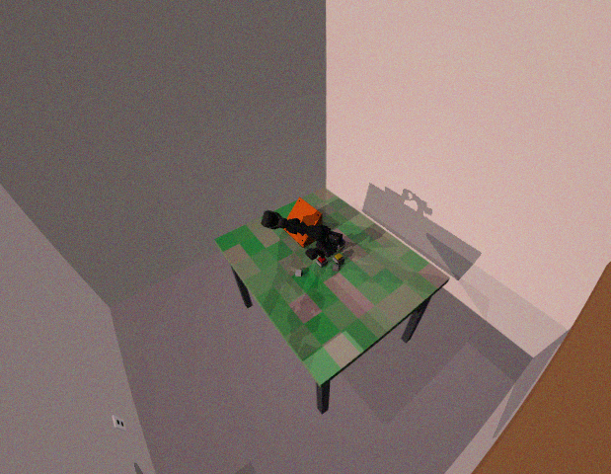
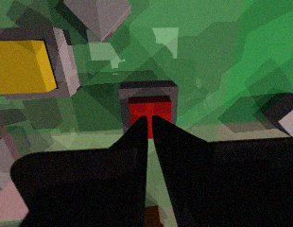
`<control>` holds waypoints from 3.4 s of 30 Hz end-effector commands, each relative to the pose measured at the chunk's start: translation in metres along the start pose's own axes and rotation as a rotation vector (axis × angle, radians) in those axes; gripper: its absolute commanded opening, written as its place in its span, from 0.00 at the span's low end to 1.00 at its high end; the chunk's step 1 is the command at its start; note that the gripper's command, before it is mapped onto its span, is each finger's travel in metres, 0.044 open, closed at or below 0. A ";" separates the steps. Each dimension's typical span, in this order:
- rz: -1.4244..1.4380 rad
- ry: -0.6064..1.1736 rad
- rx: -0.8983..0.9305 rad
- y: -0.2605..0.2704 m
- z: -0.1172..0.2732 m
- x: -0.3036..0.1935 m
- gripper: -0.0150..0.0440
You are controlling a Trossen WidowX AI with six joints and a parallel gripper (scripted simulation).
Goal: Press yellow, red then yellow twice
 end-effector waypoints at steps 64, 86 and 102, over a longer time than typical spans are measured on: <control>0.007 0.003 -0.007 0.092 0.019 0.021 0.29; 0.007 0.003 -0.008 0.092 -0.014 0.021 0.29; 0.007 0.003 -0.008 0.092 -0.014 0.021 0.29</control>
Point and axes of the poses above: the point midway between the two fingers, 35 mm back from their tips, its own z axis back along the fingers, its own y axis across the jaws, x = y × z, the point moved 3 cm from there along z, back along the fingers, and after that the axes turned 12 degrees about -z, right-handed, at the moved point
